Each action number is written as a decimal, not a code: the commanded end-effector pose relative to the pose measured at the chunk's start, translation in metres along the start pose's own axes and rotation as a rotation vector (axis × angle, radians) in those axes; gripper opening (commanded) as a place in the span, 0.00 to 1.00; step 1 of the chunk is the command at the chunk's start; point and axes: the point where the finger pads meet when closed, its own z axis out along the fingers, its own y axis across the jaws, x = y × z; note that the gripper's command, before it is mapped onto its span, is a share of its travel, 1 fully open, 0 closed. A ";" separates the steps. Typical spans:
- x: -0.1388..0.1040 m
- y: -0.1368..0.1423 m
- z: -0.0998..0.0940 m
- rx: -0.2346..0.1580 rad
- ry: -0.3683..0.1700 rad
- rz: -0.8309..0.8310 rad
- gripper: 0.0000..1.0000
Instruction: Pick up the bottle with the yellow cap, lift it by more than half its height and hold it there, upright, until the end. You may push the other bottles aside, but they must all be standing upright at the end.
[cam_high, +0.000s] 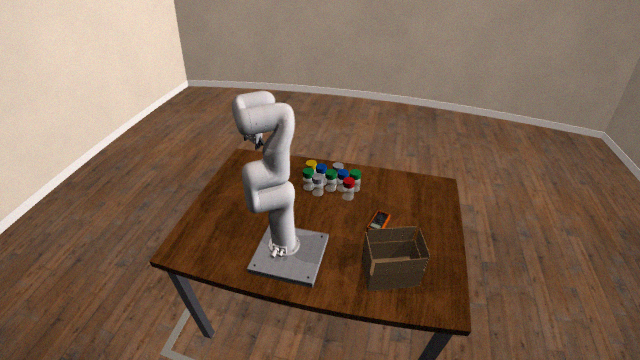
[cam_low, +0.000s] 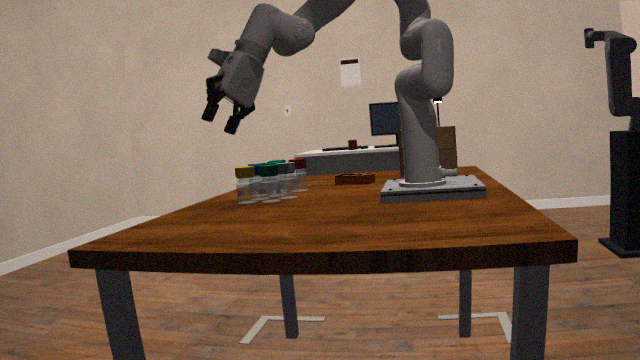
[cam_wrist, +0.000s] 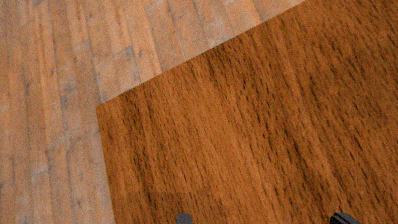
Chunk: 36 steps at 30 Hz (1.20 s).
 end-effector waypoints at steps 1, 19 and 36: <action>0.016 0.008 -0.005 -0.026 -0.001 0.070 0.79; 0.075 0.058 -0.032 -0.152 0.004 0.384 0.79; 0.115 0.108 -0.066 -0.259 0.016 0.668 0.79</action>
